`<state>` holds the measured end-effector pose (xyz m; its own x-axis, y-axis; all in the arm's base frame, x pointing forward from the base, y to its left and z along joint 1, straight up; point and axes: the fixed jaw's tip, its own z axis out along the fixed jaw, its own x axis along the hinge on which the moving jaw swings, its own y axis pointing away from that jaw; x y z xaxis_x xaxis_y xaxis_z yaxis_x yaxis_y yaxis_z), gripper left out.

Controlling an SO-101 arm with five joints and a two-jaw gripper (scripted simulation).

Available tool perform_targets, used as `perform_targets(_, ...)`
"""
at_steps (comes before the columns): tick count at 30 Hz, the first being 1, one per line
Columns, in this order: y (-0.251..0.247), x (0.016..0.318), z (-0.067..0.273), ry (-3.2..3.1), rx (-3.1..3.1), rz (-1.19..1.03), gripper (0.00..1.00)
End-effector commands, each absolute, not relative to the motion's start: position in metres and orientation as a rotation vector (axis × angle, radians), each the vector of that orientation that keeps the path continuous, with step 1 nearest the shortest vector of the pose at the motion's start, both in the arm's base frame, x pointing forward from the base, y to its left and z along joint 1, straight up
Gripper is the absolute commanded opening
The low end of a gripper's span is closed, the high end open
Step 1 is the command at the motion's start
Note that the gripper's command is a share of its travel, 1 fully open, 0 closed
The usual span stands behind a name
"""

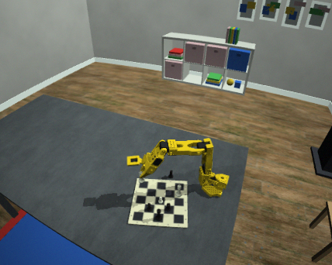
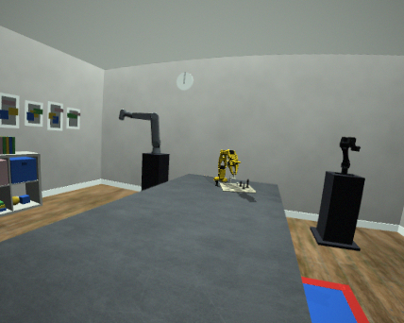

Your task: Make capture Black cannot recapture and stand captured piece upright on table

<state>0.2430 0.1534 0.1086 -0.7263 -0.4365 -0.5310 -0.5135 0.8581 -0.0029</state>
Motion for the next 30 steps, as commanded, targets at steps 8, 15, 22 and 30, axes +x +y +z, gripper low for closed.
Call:
perform_targets(8,0.1539,0.2447,0.1092,2.503,-0.699,0.192,0.00)
perform_targets(15,0.1541,0.2447,0.1092,2.503,-0.700,0.192,0.00)
perform_targets(22,0.1557,0.2437,0.1092,2.501,-0.708,0.195,0.00)
perform_targets(30,0.1561,0.2435,0.1092,2.501,-0.710,0.195,0.00)
